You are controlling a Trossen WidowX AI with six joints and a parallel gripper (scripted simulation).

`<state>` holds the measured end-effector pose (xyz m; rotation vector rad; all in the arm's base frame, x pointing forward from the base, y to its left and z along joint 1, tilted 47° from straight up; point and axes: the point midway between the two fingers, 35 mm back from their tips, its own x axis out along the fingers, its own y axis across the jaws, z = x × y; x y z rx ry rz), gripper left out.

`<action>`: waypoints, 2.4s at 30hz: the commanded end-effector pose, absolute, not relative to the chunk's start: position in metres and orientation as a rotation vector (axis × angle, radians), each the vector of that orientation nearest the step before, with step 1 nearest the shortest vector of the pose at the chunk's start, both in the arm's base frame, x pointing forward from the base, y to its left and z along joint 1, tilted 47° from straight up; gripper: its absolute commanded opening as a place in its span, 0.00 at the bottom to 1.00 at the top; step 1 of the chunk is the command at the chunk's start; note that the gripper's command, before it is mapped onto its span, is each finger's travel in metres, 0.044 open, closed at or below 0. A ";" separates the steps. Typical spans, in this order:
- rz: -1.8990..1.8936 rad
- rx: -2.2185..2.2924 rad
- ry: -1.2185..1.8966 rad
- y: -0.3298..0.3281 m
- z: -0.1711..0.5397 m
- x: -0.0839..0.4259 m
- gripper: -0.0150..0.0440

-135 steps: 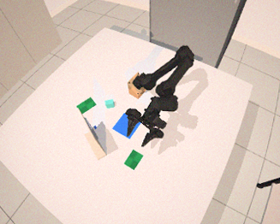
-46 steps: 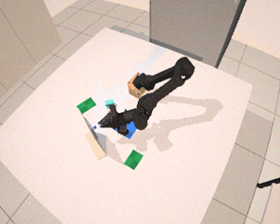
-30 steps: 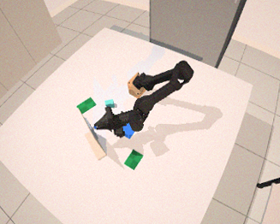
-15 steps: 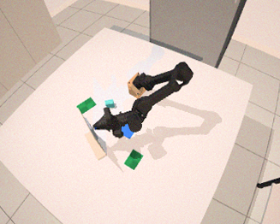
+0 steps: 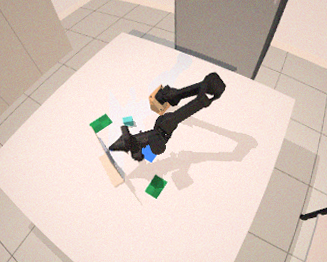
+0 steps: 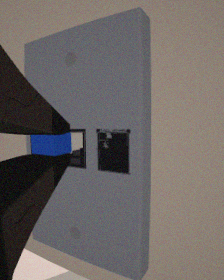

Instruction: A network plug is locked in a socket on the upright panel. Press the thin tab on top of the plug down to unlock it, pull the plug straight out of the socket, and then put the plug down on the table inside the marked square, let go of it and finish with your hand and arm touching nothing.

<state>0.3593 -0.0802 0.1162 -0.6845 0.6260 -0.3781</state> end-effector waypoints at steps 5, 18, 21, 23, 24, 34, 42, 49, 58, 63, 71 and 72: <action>-0.374 -0.688 0.624 -0.079 0.117 0.358 0.25; -0.374 -0.687 0.624 -0.077 0.119 0.352 0.25; -0.374 -0.687 0.624 -0.076 0.119 0.351 0.25; -0.374 -0.687 0.624 -0.076 0.119 0.350 0.25; -0.374 -0.687 0.624 -0.076 0.119 0.350 0.25; -0.374 -0.687 0.625 -0.074 0.120 0.345 0.25; -0.374 -0.687 0.625 -0.072 0.122 0.342 0.25; -0.374 -0.687 0.625 -0.071 0.123 0.339 0.25; -0.374 -0.687 0.625 -0.069 0.124 0.335 0.25; -0.374 -0.687 0.625 -0.068 0.125 0.333 0.25; -0.373 -0.687 0.625 -0.066 0.126 0.330 0.25; -0.373 -0.687 0.625 -0.066 0.126 0.330 0.25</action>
